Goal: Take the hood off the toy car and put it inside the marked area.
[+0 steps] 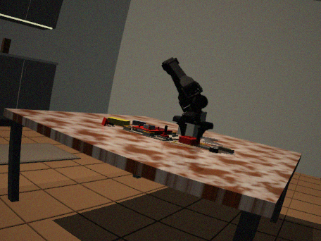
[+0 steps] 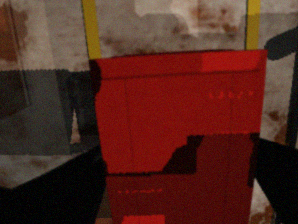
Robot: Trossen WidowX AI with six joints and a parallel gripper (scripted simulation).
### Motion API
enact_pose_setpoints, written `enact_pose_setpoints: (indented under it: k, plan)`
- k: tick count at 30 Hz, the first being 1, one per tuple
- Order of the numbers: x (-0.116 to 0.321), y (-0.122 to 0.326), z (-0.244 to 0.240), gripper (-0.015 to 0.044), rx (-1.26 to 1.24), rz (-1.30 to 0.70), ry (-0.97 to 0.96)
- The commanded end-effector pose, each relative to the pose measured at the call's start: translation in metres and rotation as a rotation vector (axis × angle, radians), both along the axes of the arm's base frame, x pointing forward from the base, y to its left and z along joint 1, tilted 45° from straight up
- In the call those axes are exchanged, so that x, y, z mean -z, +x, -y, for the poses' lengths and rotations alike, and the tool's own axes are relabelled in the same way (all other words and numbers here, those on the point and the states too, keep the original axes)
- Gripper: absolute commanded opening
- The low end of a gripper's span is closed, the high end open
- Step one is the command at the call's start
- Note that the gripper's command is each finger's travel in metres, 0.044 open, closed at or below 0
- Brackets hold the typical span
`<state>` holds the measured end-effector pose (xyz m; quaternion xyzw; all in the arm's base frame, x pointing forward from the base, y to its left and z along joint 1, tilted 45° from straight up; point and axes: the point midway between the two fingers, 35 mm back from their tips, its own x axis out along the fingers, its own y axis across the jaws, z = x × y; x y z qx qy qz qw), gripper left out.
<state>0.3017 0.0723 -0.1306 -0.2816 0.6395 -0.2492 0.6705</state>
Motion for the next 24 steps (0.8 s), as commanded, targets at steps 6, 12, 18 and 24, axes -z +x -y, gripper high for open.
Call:
enact_pose_setpoints:
  k: [6,12,18,24]
  plan:
    - [-0.021,0.000,-0.023,0.0440,-0.001,0.001,0.001]
    - [-0.052,-0.004,-0.052,0.0440,-0.001,0.001,-0.003]
    - [-0.052,-0.004,-0.052,0.0440,-0.001,0.001,-0.003]
    - [-0.052,-0.004,-0.052,0.0440,-0.001,0.001,-0.003]
